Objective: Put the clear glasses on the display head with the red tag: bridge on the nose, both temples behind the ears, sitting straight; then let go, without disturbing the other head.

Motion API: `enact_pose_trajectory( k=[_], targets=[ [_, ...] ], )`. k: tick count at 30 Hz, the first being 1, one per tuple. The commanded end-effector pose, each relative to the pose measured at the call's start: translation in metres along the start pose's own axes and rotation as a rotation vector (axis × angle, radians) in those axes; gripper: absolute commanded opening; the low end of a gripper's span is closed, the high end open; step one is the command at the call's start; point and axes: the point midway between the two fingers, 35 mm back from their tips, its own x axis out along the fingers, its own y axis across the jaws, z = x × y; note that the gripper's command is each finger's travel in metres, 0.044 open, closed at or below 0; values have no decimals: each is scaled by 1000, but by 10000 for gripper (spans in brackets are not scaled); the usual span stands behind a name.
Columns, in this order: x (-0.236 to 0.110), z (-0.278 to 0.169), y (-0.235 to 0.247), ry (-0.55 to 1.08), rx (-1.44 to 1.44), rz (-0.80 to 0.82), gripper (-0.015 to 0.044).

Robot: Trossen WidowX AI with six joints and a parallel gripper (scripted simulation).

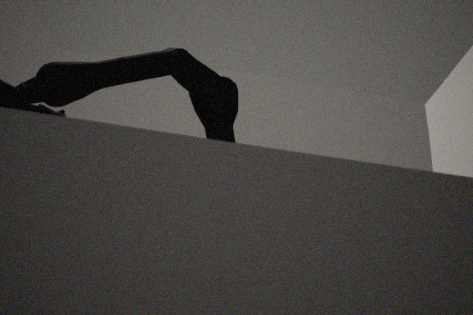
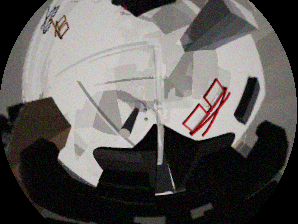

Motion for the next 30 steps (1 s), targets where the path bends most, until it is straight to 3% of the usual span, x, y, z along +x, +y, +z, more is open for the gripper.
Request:
enact_pose_trajectory(
  k=[1,30],
  targets=[
    [-1,0,-3,-6,8,-5,0],
    [-2,9,-14,-7,7,-6,0]
  ],
)
